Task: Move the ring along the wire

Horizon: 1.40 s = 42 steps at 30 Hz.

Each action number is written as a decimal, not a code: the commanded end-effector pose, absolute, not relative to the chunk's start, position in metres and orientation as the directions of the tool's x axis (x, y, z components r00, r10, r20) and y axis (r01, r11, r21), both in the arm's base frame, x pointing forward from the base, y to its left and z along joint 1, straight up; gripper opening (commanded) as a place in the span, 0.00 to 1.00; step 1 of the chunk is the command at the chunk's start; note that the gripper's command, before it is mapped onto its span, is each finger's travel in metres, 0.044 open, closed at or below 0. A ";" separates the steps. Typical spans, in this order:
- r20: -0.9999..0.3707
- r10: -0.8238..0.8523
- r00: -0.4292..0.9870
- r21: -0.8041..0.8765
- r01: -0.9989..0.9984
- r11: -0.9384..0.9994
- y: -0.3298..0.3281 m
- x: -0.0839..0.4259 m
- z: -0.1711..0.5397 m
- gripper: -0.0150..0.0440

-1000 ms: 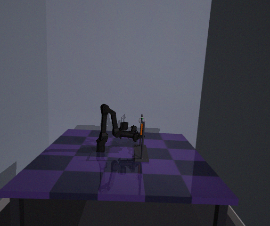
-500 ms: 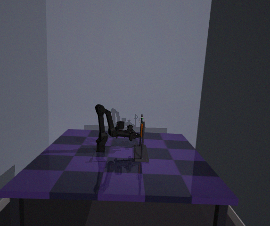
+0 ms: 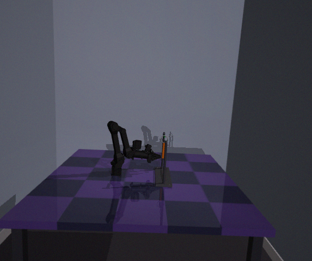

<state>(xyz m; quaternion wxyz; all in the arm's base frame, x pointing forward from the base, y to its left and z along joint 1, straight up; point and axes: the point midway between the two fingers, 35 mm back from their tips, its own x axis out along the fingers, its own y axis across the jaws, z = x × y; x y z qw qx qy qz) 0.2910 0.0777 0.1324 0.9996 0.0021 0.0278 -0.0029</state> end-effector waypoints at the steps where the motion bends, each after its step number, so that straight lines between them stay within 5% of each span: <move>1: -0.057 -0.009 0.998 0.009 0.010 1.000 0.077 0.290 0.132 0.53; 12: -0.057 -0.009 0.998 0.009 0.010 1.000 0.077 0.290 0.132 0.53; 23: -0.109 -0.008 0.994 -0.026 0.005 1.000 0.077 0.249 0.135 1.00; 42: -0.120 -0.009 0.993 -0.037 0.004 0.999 0.075 0.239 0.133 1.00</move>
